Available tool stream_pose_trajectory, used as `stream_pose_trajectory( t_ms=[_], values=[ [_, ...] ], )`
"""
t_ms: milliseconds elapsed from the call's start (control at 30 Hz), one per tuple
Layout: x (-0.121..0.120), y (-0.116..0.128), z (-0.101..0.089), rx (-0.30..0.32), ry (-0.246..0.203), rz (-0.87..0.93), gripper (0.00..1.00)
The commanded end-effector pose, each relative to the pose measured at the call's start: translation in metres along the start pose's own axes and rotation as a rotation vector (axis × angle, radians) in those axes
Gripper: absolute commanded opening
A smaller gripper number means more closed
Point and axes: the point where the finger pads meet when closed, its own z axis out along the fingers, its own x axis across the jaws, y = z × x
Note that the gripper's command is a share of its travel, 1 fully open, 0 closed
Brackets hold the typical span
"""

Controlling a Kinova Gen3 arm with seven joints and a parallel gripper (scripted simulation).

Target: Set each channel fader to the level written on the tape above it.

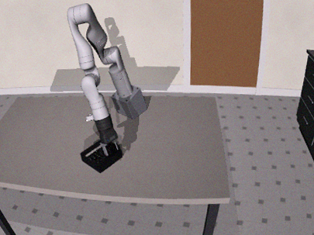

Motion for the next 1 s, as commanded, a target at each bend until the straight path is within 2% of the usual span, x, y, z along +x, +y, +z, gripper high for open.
stream_pose_trajectory(
  t_ms=[0,300,967],
  values=[
    [0.0073,-0.0005,0.0045,-0.016,0.008,-0.048,1.00],
    [0.0160,0.0027,0.0073,-0.030,0.035,-0.128,1.00],
    [0.0166,0.0029,0.0075,-0.031,0.037,-0.133,1.00]
  ],
)
